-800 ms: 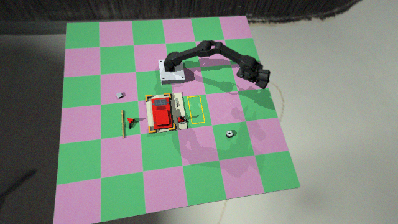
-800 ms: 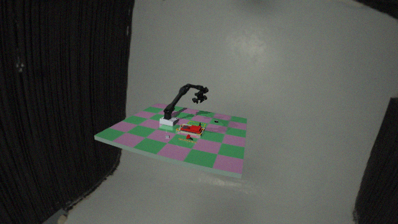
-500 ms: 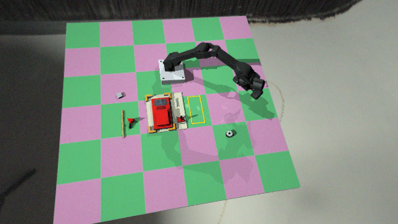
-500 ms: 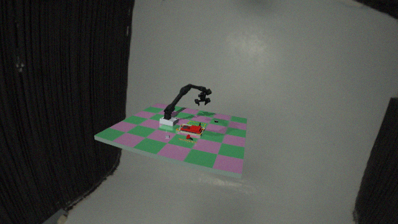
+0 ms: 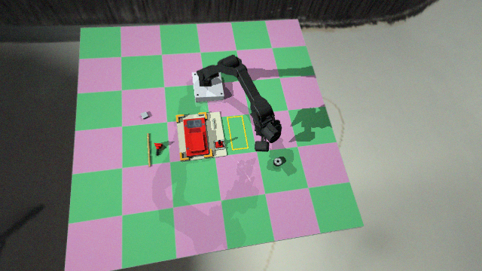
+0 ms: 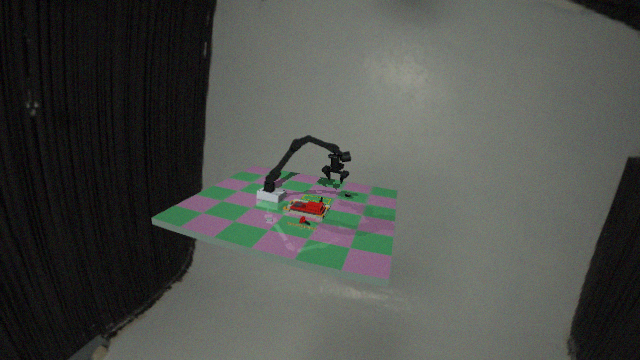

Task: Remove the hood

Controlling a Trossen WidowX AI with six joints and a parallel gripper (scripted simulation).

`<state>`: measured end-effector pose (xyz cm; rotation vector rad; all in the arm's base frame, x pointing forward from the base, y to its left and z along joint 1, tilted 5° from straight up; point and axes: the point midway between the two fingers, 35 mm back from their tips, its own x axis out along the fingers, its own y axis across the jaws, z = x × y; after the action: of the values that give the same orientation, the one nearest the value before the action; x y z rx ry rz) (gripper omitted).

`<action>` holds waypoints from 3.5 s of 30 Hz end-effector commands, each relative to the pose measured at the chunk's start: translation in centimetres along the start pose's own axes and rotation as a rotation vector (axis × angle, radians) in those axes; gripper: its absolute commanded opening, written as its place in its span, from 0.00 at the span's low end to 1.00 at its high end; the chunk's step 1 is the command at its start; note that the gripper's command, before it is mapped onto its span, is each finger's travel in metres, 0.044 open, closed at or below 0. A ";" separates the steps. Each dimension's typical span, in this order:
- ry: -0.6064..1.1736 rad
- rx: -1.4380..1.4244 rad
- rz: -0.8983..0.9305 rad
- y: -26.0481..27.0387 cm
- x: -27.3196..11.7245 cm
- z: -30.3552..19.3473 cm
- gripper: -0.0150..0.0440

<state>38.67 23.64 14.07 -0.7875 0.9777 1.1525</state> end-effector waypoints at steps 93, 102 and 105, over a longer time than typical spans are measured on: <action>0.253 1.281 -0.227 -3.9 -4.1 -32.2 1.00; 0.253 1.281 -0.227 -3.9 -3.8 -32.3 1.00; 0.253 1.281 -0.227 -3.9 -3.6 -32.3 1.00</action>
<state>35.27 -7.65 5.45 0.0247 1.4989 0.0788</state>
